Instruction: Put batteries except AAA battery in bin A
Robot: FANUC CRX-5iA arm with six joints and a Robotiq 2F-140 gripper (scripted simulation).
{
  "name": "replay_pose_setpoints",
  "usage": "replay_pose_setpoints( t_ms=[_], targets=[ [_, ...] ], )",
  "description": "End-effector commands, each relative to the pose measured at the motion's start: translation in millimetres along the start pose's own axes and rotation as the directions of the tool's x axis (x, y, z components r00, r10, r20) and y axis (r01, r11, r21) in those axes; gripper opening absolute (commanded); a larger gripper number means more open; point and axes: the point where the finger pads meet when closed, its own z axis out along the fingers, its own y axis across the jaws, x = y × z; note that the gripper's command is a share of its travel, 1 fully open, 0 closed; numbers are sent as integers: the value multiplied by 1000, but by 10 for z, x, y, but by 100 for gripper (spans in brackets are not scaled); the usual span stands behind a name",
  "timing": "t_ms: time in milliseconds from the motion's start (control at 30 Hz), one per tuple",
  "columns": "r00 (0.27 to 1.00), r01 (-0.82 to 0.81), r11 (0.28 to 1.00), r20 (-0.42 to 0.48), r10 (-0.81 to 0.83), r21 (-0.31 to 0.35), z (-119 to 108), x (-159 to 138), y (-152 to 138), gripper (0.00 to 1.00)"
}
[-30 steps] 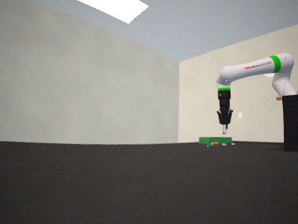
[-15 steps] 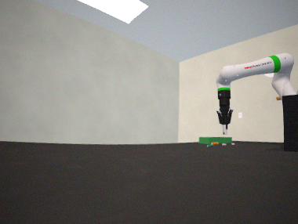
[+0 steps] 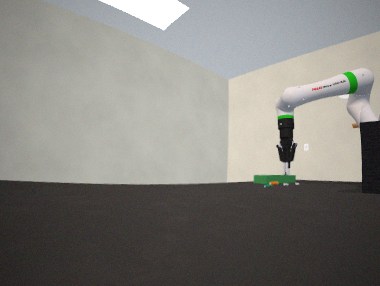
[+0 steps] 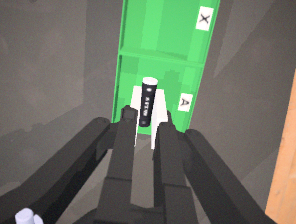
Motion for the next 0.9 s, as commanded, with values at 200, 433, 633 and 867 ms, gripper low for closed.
replay_pose_setpoints(
  t_ms=[200, 433, 633, 867],
  targets=[
    [1000, 0, 1000, 0, 0, -1, 181, 1, 3, 5],
    [1000, 0, 1000, 0, 0, -1, 265, 1, 3, 5],
    [1000, 0, 1000, 0, 0, -1, 265, 1, 3, 5],
    [1000, 0, 1000, 0, 0, -1, 265, 2, 3, 17]
  ],
)
